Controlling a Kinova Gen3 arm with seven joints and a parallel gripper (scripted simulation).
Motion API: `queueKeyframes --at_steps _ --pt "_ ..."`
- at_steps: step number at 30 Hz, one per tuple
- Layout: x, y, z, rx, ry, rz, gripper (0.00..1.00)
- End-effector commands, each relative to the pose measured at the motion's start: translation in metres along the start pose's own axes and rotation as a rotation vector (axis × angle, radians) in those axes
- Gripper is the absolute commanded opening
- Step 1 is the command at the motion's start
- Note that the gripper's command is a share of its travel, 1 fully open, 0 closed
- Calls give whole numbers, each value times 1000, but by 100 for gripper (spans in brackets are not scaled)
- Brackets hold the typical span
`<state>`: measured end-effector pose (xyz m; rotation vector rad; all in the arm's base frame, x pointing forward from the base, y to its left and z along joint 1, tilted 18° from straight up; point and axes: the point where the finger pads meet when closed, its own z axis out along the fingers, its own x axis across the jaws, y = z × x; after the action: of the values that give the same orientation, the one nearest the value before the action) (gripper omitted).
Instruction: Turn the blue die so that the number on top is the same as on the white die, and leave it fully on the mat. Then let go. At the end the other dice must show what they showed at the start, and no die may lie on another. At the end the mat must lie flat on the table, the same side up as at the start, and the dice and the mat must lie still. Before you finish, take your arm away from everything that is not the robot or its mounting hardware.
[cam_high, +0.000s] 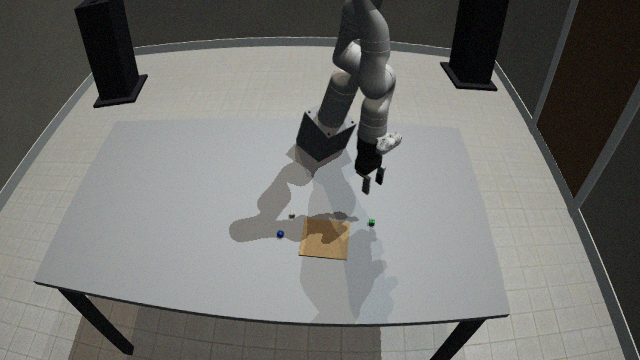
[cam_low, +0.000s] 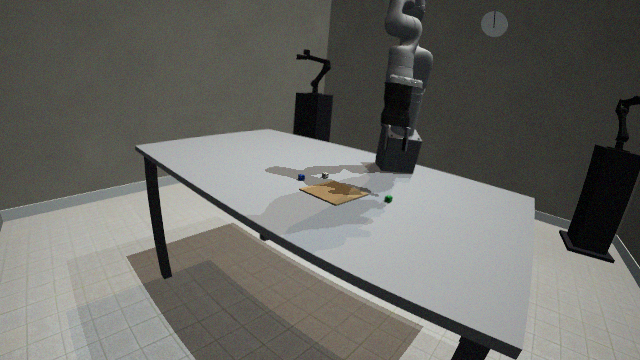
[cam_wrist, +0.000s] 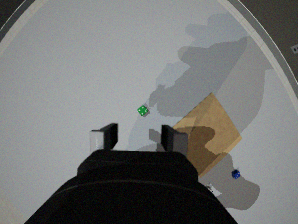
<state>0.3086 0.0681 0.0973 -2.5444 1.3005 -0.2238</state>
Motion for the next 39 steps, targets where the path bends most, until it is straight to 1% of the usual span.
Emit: queueKeyframes --at_steps 1,4,8,9,11,12,13,14,15,17,19,20,21,23,25,27,29,39 --pt "6 0 1 0 2 26 100" --pt "30 2 3 -5 8 129 100" --pt "80 12 7 -12 17 353 100" --pt "83 13 7 -12 17 364 100" --pt "111 24 9 -15 20 490 100" --pt "115 25 9 -15 20 509 100" --pt "131 33 10 -16 20 584 100" --pt "141 39 10 -16 20 631 100" --pt "147 42 10 -16 20 659 100" --pt "147 42 10 -16 20 659 100" --pt "176 62 11 -14 18 804 100" --pt "186 70 11 -13 16 856 100" --pt "188 72 11 -13 16 871 100" --pt "210 92 11 -9 11 990 100" --pt "225 108 11 -5 6 1081 100" --pt "235 120 11 -1 1 1143 100" --pt "240 126 11 1 -1 1175 100" --pt "242 128 11 2 -2 1185 100"
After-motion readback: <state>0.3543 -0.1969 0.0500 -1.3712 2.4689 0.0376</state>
